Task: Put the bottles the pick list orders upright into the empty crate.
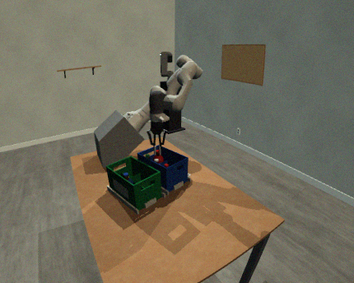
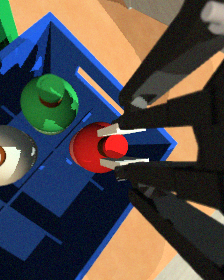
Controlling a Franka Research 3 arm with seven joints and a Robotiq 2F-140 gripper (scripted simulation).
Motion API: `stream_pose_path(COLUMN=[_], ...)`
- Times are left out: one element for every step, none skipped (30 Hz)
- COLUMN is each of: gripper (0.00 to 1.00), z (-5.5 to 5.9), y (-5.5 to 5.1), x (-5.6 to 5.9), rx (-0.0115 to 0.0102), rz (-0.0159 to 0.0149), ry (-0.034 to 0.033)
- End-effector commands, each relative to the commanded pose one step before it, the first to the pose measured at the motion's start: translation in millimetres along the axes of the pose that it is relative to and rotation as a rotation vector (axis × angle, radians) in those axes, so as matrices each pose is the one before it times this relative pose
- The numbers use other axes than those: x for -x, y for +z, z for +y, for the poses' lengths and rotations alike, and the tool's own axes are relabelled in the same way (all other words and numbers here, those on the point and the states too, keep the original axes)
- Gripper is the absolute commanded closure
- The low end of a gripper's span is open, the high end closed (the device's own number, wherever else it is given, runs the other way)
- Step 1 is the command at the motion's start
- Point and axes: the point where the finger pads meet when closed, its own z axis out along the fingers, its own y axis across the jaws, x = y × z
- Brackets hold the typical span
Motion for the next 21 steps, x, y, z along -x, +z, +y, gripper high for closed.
stream_pose_path(gripper=[1.00, 1.00, 1.00, 1.00, 1.00, 1.00, 1.00, 1.00, 1.00, 1.00, 1.00, 1.00, 1.00, 1.00, 1.00, 1.00, 1.00, 1.00, 0.62, 0.62, 0.62], z=[1.16, 0.00, 0.00, 0.00, 0.00, 0.00, 0.00, 0.00, 0.00, 0.00, 0.00, 0.00, 0.00, 0.00, 0.00, 0.00, 0.00, 0.00, 0.00, 0.00, 0.00], y=[-1.72, 0.00, 0.00, 0.00, 0.00, 0.00, 0.00, 0.00, 0.00, 0.00, 0.00, 0.00, 0.00, 0.00, 0.00, 0.00, 0.00, 0.00, 2.26, 0.00, 0.00], x=[-3.11, 0.00, 0.00, 0.00, 0.00, 0.00, 0.00, 0.00, 0.00, 0.00, 0.00, 0.00, 0.00, 0.00, 0.00, 0.00, 0.00, 0.00, 0.00, 0.00, 0.00], rx=[0.00353, 0.00000, 0.00000, 0.00000, 0.00000, 0.00000, 0.00000, 0.00000, 0.00000, 0.00000, 0.00000, 0.00000, 0.00000, 0.00000, 0.00000, 0.00000, 0.00000, 0.00000, 0.00000, 0.00000, 0.00000], rz=[0.00944, 0.00000, 0.00000, 0.00000, 0.00000, 0.00000, 0.00000, 0.00000, 0.00000, 0.00000, 0.00000, 0.00000, 0.00000, 0.00000, 0.00000, 0.00000, 0.00000, 0.00000, 0.00000, 0.00000, 0.00000], ry=[-0.00276, 0.00000, 0.00000, 0.00000, 0.00000, 0.00000, 0.00000, 0.00000, 0.00000, 0.00000, 0.00000, 0.00000, 0.00000, 0.00000, 0.00000, 0.00000, 0.00000, 0.00000, 0.00000, 0.00000, 0.00000])
